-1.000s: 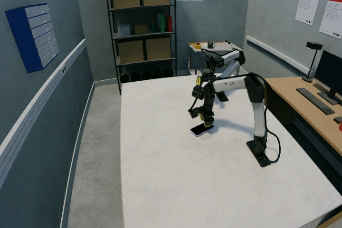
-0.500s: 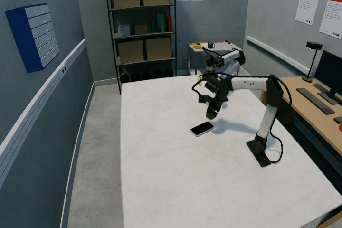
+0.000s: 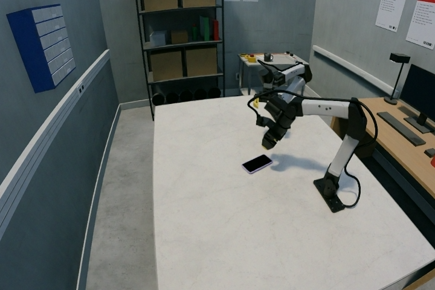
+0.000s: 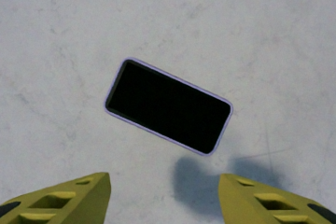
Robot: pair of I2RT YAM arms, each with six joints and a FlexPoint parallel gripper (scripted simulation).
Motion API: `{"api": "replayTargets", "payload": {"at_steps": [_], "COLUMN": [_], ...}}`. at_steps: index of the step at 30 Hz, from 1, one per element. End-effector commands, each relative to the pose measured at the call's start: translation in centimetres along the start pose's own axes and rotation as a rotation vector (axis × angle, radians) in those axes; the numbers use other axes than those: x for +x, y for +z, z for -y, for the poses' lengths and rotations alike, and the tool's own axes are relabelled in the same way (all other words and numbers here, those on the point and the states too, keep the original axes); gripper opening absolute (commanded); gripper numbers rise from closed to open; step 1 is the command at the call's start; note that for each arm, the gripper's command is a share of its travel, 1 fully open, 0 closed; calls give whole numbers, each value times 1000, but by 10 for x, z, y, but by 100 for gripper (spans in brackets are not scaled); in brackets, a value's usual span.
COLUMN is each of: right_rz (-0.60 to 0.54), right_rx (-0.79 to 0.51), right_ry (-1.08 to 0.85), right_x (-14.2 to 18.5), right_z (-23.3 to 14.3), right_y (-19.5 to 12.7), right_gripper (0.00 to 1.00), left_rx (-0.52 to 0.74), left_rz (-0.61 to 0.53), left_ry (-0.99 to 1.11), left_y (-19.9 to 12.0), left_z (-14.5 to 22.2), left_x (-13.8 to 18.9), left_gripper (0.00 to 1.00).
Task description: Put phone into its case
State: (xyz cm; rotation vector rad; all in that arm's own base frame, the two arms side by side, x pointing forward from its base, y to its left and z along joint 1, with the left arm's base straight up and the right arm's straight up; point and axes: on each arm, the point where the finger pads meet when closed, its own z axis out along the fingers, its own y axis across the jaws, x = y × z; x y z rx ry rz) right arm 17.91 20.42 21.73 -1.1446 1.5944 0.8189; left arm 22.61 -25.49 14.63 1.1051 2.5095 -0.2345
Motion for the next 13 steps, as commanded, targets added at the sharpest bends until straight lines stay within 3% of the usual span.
{"api": "replayTargets", "payload": {"at_steps": [1, 13], "right_rz": [16, 14], "right_rx": [-13, -4], "right_ry": [-6, -10], "right_x": [-6, -6], "right_z": [-3, -1], "right_y": [-1, -1], "right_gripper": [100, 100], "left_rx": [11, 12], "left_rz": [40, 27], "left_ry": [17, 19], "left_y": [-4, -4], "left_z": [1, 2], "left_x": [-10, -7], "left_gripper": [61, 61]}}
